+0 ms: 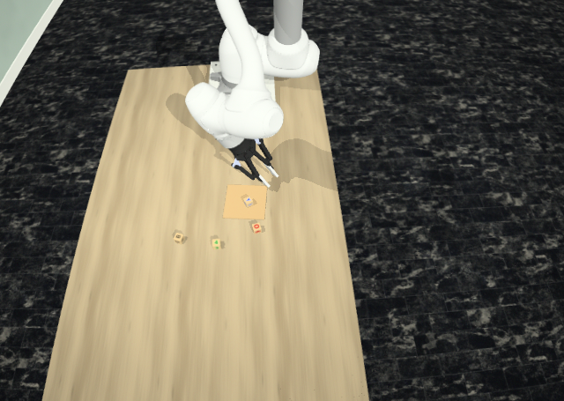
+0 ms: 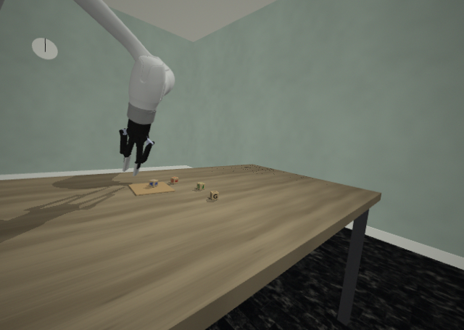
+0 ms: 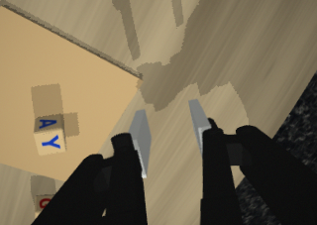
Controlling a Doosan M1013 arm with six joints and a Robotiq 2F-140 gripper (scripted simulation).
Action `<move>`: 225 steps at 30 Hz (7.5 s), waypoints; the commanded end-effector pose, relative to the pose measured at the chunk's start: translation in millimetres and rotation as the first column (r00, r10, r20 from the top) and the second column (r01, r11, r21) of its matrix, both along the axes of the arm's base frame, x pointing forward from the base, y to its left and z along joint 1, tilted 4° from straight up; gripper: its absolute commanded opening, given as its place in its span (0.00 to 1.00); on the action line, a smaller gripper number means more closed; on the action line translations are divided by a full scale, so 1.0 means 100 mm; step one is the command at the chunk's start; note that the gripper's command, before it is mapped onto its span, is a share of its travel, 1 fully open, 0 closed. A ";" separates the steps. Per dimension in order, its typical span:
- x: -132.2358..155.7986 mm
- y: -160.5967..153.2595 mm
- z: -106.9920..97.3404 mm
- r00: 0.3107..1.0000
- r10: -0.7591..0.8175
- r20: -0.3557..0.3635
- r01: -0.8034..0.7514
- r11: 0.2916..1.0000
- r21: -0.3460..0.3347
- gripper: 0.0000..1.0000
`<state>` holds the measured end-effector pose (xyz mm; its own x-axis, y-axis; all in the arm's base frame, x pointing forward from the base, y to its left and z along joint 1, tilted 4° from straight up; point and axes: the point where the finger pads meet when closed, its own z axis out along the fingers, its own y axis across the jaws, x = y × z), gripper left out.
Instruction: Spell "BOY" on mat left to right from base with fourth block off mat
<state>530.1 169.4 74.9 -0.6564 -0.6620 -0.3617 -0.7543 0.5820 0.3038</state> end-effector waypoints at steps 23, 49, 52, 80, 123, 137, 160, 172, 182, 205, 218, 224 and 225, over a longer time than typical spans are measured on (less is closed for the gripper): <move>0.68 -0.57 0.49 0.989 -0.138 0.050 0.146 0.889 -0.435 1.00; 0.68 -0.57 0.49 0.989 -0.138 0.050 0.146 0.889 -0.435 1.00; 0.68 -0.57 0.49 0.990 -0.133 0.050 0.141 0.889 -0.435 1.00; 0.68 -0.57 0.49 0.853 0.517 0.063 -0.430 0.767 -0.476 1.00; 0.69 -0.58 0.47 -0.122 0.992 0.016 -0.842 -0.095 -0.531 1.00; 0.69 -0.58 0.47 -0.472 0.882 -0.011 -0.742 -0.404 -0.535 1.00; 0.69 -0.59 0.46 -0.896 0.441 -0.053 -0.352 -0.777 -0.522 1.00; 0.69 -0.59 0.46 -0.969 0.239 -0.064 -0.173 -0.841 -0.513 1.00; 0.69 -0.59 0.46 -0.970 0.234 -0.064 -0.169 -0.842 -0.512 0.37; 0.69 -0.59 0.46 -0.970 0.234 -0.064 -0.169 -0.842 -0.512 0.37; 0.70 -0.59 0.45 -0.970 0.234 -0.064 -0.169 -0.842 -0.512 0.37; 0.70 -0.59 0.42 -0.970 0.234 -0.064 -0.169 -0.842 -0.512 0.37; 0.70 -0.59 0.41 -0.970 0.234 -0.064 -0.169 -0.842 -0.512 0.37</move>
<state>596.4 111.4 119.3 0.8128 0.5785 0.0684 0.5792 -0.8151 0.0103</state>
